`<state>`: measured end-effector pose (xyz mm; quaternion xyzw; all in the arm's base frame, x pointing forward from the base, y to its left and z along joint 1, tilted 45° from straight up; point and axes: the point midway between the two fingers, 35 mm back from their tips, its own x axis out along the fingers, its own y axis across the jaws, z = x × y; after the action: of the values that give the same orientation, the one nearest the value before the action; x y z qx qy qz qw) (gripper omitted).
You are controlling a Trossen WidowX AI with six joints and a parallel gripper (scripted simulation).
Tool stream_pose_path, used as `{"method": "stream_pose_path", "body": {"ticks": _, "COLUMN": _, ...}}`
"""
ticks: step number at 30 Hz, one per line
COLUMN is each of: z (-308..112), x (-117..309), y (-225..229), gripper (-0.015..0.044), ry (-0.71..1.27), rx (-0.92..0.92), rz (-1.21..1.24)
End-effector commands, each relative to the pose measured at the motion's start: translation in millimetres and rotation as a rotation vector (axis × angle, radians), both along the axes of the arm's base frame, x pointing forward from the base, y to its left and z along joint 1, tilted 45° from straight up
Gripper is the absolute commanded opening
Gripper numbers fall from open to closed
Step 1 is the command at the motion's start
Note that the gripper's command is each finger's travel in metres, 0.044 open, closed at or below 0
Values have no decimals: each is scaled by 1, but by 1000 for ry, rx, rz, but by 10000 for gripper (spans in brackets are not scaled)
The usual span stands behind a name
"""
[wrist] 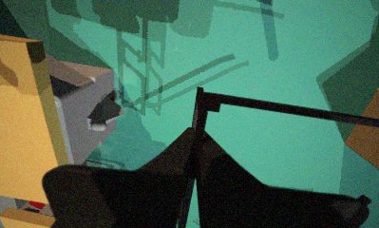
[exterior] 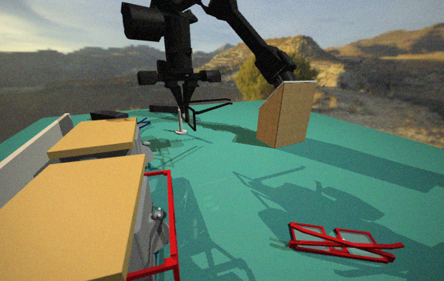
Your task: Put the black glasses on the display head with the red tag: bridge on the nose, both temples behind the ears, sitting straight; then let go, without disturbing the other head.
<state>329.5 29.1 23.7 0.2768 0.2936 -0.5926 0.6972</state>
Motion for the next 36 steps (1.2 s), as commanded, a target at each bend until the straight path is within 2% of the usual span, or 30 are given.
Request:
{"method": "stream_pose_path", "body": {"ticks": 1, "z": 20, "x": 11, "y": -16, "gripper": 0, "ry": -35, "rx": 15, "rz": -31}}
{"method": "stream_pose_path", "body": {"ticks": 14, "z": 94, "x": 34, "y": -90, "gripper": 0, "ry": -159, "rx": 37, "rz": -156}}
{"method": "stream_pose_path", "body": {"ticks": 27, "z": 175, "x": 20, "y": -171, "gripper": 0, "ry": -287, "rx": 10, "rz": -279}}
{"method": "stream_pose_path", "body": {"ticks": 36, "z": 172, "x": 21, "y": -182, "gripper": 0, "ry": -293, "rx": 8, "rz": -286}}
